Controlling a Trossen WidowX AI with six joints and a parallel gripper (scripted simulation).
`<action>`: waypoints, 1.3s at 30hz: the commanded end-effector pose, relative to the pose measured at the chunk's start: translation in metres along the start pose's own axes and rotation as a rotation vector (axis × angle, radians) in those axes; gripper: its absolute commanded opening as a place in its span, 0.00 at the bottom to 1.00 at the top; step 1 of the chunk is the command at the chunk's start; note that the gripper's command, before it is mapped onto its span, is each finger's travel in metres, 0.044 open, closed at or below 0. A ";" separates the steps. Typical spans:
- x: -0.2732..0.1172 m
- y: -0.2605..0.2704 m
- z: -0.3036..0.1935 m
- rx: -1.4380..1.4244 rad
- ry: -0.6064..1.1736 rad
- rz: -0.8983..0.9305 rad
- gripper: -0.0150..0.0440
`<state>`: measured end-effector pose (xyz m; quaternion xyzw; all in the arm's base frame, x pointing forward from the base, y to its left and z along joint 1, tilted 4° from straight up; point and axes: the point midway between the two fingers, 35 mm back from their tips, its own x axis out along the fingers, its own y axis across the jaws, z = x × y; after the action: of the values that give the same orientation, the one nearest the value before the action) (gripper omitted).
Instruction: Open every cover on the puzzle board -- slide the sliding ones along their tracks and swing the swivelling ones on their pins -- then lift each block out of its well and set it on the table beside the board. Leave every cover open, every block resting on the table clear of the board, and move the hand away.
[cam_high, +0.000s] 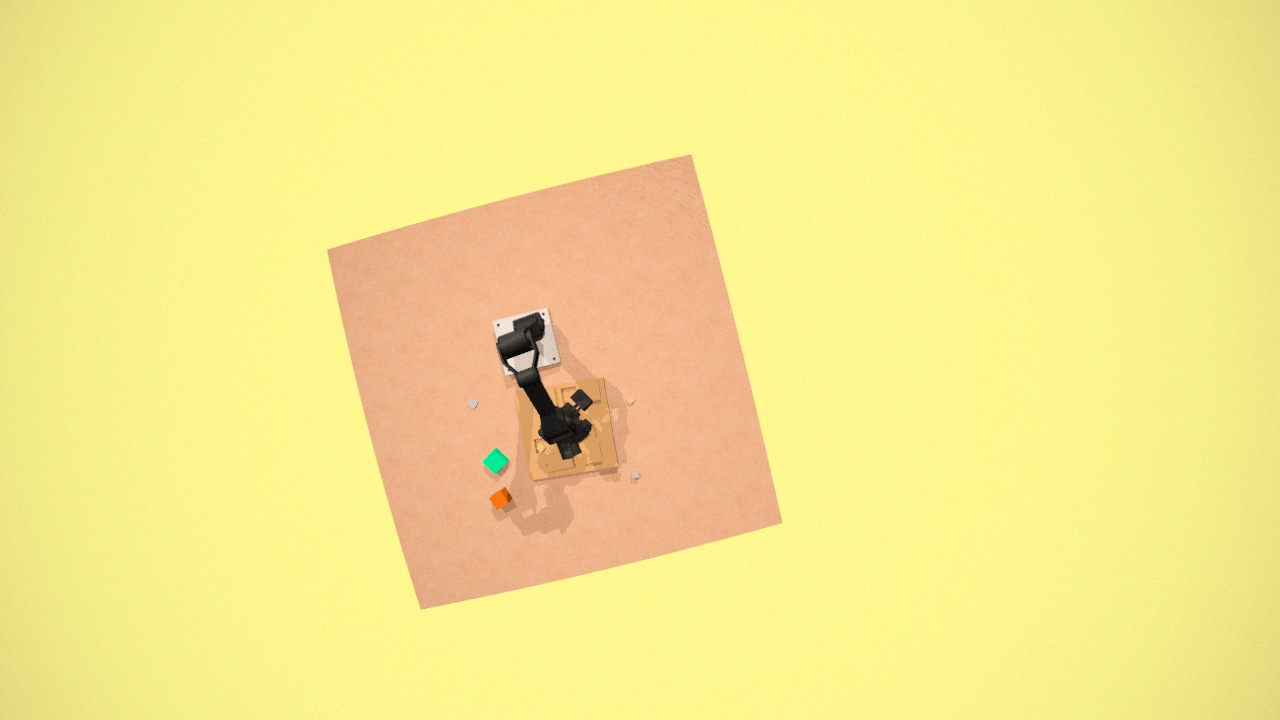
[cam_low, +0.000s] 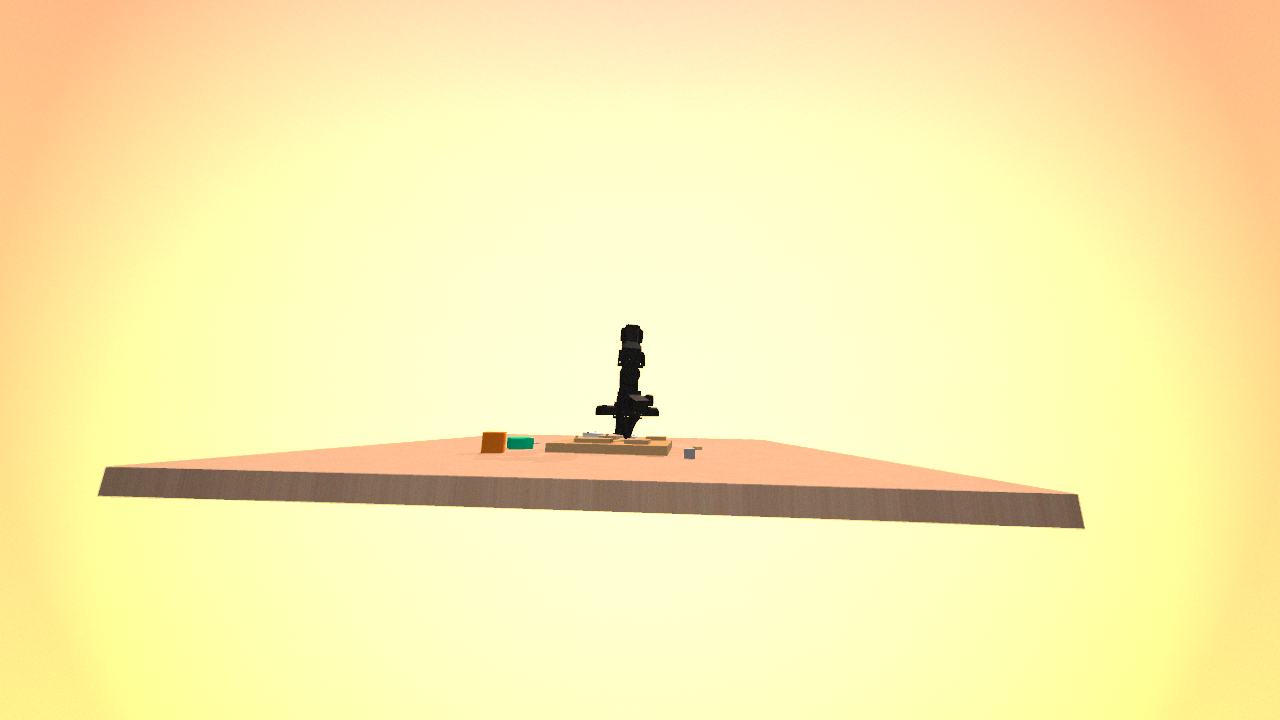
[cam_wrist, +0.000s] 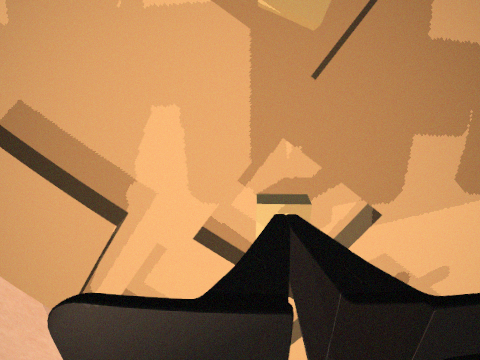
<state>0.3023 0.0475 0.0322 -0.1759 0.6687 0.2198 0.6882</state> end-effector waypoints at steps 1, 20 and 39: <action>0.002 -0.001 0.002 0.004 0.000 0.002 0.25; -0.013 0.001 -0.003 0.007 0.001 0.002 0.25; -0.013 0.001 -0.003 0.007 0.001 0.002 0.25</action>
<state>0.2974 0.0454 0.0424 -0.1735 0.6732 0.2187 0.6847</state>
